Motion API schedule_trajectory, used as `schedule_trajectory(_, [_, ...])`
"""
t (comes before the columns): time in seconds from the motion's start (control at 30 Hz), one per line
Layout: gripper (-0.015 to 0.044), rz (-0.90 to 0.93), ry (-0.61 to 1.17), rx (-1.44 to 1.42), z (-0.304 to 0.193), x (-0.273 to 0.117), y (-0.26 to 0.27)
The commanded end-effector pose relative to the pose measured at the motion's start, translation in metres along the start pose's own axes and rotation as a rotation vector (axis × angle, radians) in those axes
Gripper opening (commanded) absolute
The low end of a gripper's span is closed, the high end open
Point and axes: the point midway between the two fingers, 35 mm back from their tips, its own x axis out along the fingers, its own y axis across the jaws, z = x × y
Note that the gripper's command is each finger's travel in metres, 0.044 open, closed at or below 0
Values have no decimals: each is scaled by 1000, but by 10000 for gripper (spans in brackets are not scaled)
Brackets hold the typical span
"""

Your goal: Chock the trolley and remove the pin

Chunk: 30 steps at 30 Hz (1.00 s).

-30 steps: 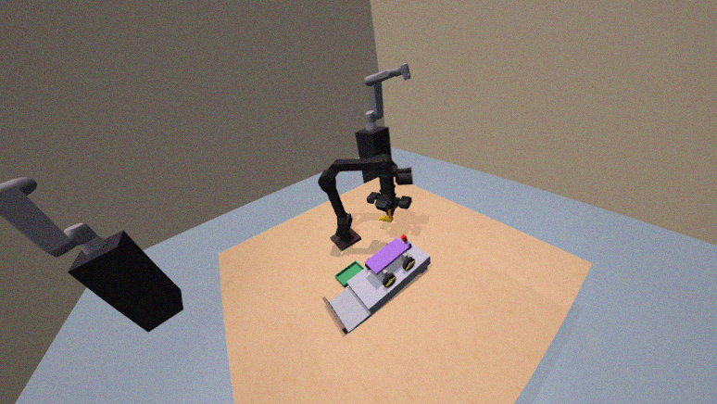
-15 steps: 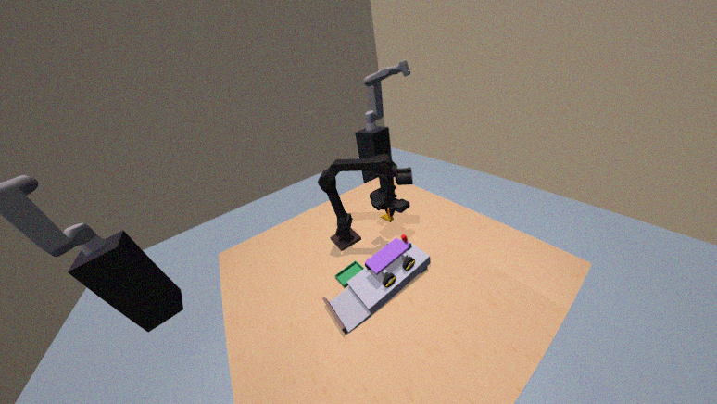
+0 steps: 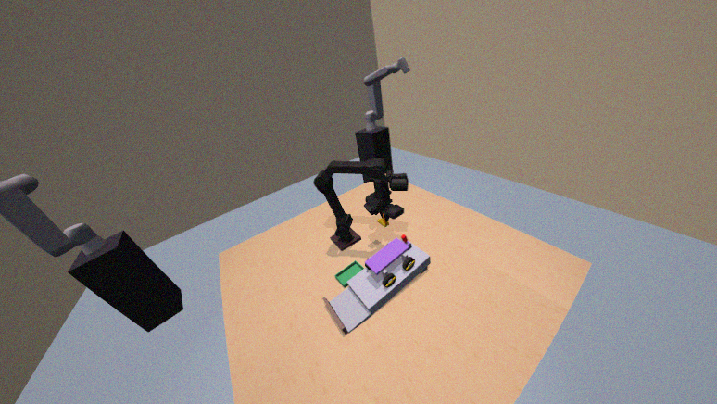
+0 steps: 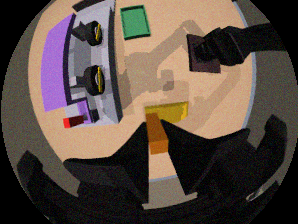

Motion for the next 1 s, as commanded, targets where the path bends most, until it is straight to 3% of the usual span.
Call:
schedule_trajectory(0.0, [0, 3, 1, 5, 16, 1, 3])
schedule_trajectory(0.97, [0, 6, -9, 6, 117, 7, 26])
